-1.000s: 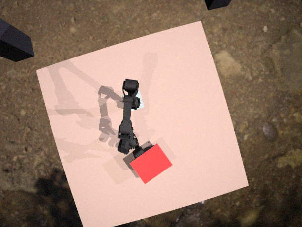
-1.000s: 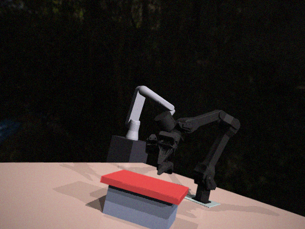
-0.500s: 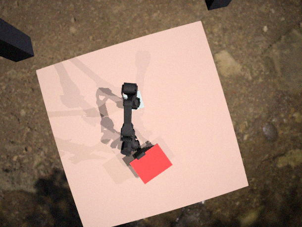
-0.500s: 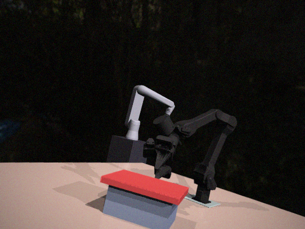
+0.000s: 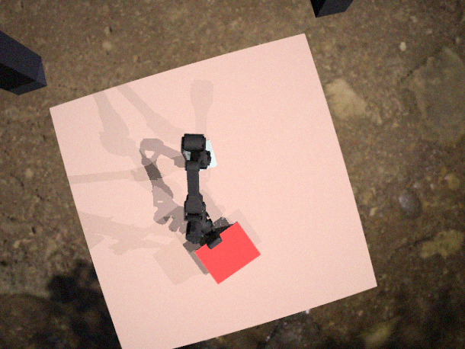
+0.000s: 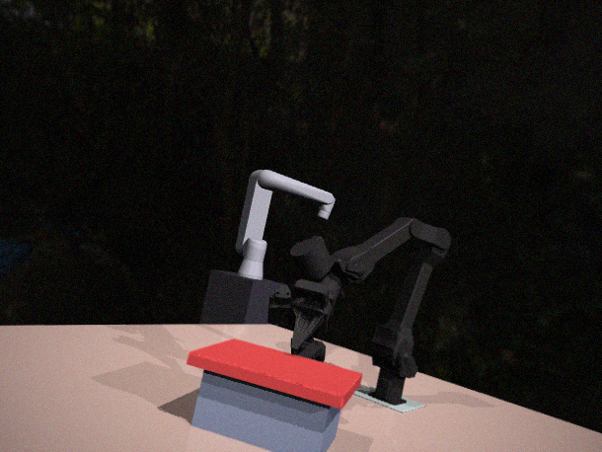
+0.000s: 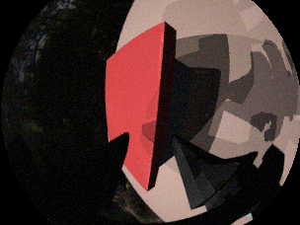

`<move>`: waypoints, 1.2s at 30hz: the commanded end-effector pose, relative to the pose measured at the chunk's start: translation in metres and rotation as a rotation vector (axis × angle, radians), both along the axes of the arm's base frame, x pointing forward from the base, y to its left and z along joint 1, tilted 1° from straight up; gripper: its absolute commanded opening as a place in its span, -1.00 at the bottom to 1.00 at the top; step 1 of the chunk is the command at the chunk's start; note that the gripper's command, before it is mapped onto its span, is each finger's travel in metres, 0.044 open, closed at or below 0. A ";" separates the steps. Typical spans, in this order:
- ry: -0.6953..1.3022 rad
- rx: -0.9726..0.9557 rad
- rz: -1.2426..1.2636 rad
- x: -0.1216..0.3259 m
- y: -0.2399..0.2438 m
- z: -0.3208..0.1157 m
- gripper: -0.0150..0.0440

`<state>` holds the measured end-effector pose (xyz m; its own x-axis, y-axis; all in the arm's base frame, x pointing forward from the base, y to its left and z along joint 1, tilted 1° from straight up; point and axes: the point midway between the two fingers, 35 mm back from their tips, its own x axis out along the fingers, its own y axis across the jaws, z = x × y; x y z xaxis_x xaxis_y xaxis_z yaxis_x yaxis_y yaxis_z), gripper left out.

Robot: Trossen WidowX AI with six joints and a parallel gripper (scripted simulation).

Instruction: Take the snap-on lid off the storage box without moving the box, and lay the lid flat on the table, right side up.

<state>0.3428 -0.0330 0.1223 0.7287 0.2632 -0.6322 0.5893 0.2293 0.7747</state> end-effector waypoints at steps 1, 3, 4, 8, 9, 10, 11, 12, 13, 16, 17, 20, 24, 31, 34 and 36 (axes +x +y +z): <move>0.004 0.003 -0.006 0.004 0.002 -0.005 0.31; 0.004 0.003 -0.006 0.004 0.002 -0.006 0.31; 0.004 0.003 -0.006 0.004 0.002 -0.006 0.22; 0.004 0.003 -0.006 0.004 0.002 -0.006 -0.01; 0.004 0.003 -0.006 0.004 0.002 -0.006 -0.03; 0.004 0.003 -0.006 0.004 0.002 -0.006 -0.05; 0.004 0.003 -0.006 0.004 0.002 -0.006 -0.07; 0.004 0.003 -0.006 0.004 0.002 -0.006 -0.10; 0.004 0.003 -0.006 0.004 0.002 -0.006 -0.12; 0.004 0.003 -0.006 0.004 0.002 -0.006 -0.19; 0.004 0.003 -0.006 0.004 0.002 -0.006 -0.28; 0.004 0.003 -0.006 0.004 0.002 -0.006 -0.49; 0.003 0.003 0.000 0.004 0.003 -0.005 -0.49; 0.003 0.003 0.000 0.004 0.003 -0.004 -0.49; 0.003 0.003 0.000 0.004 0.003 -0.003 -0.49; 0.003 0.003 0.000 0.004 0.003 -0.003 -0.49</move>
<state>0.3469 -0.0304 0.1180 0.7253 0.2652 -0.6353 0.5936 0.2265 0.7722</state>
